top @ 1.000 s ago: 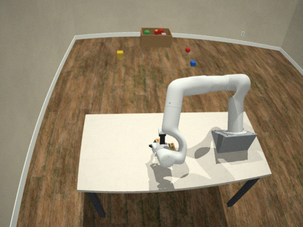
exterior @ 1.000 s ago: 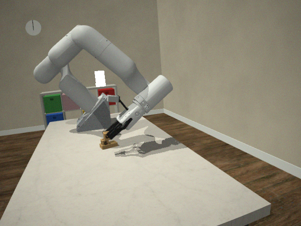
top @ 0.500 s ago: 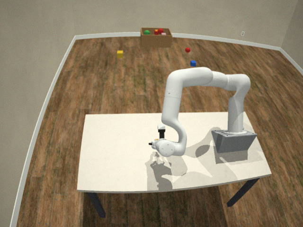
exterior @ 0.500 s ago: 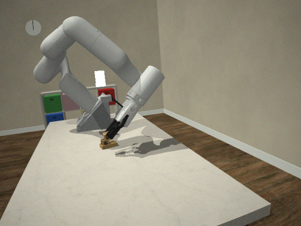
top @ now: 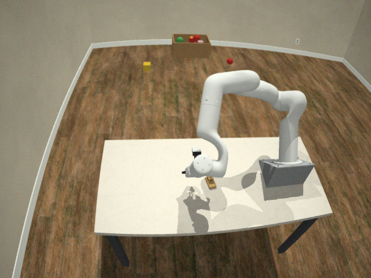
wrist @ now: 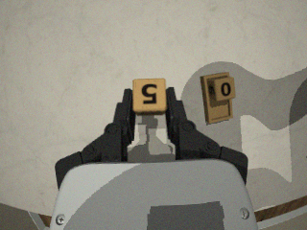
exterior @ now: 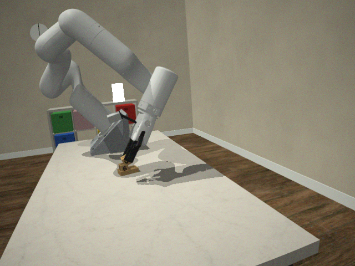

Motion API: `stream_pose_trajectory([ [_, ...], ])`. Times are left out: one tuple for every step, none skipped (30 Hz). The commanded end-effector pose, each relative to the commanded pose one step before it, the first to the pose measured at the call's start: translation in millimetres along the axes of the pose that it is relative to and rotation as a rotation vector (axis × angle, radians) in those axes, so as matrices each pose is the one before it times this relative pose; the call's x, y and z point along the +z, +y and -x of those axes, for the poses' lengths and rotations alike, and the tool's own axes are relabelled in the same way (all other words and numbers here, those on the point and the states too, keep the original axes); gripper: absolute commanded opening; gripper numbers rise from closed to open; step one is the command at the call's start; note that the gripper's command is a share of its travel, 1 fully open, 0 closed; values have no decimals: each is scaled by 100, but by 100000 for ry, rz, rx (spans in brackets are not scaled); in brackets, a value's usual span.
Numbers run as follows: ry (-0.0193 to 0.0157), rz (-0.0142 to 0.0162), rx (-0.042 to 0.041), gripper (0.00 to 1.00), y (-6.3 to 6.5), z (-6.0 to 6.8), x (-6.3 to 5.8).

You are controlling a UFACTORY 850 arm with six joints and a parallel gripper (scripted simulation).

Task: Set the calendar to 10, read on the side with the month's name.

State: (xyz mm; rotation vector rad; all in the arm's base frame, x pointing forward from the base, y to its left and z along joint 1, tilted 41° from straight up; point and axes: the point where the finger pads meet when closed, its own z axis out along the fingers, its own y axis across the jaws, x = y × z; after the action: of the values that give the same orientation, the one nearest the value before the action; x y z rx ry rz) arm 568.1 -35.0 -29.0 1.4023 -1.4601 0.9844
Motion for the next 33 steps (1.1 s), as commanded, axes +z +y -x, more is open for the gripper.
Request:
stream_pose_trajectory([
  [-7389, -451, -227, 27, 26, 6, -21],
  [-1712, -40, 38, 27, 18, -14, -38],
  [-889, -23, 22, 27, 10, -69, -30],
  [0, 0, 0, 27, 0, -187, -24],
  [0, 0, 0, 27, 0, -30, -4],
  [-72, 4, -3, 27, 0, -1, 2],
  [-446, 24, -16, 27, -2, -4, 12],
  [-1043, 52, -35, 27, -4, -9, 26],
  [-1722, 76, -51, 27, -5, -15, 39],
  [-2368, 85, -57, 27, -6, -22, 43],
  [-2891, 72, -50, 27, -4, -28, 37],
  [-3227, 39, -30, 27, -2, -32, 21],
  [-3338, -7, -4, 27, 1, -34, -2],
  [-3214, -53, 22, 27, 4, -32, -24],
  [0, 0, 0, 27, 0, 0, 0],
  [0, 0, 0, 27, 0, 0, 0],
  [-2869, -87, 41, 27, 5, -28, -40],
  [-2343, -99, 48, 27, 5, -22, -45],
  [-1699, -88, 43, 27, 4, -15, -40],
  [-948, -55, 27, 27, 3, -46, -30],
  [0, 0, 0, 27, 0, -208, -27],
  [0, 0, 0, 27, 0, -34, -4],
  [-72, 8, -4, 27, 1, 0, 2],
  [-448, 47, -22, 27, 4, -3, 13],
  [-1047, 103, -48, 27, 10, -7, 28],
  [-1728, 152, -71, 27, 14, -12, 41],
  [-2375, 169, -80, 27, 16, -18, 46],
  [-2895, 144, -70, 27, 15, -24, 39],
  [-3226, 78, -44, 27, 9, -29, 22],
  [-3329, -11, -9, 27, 1, -33, -2],
  [-3195, -101, 25, 27, -8, -34, -25],
  [0, 0, 0, 27, 0, 0, 0],
  [0, 0, 0, 27, 0, 0, 0],
])
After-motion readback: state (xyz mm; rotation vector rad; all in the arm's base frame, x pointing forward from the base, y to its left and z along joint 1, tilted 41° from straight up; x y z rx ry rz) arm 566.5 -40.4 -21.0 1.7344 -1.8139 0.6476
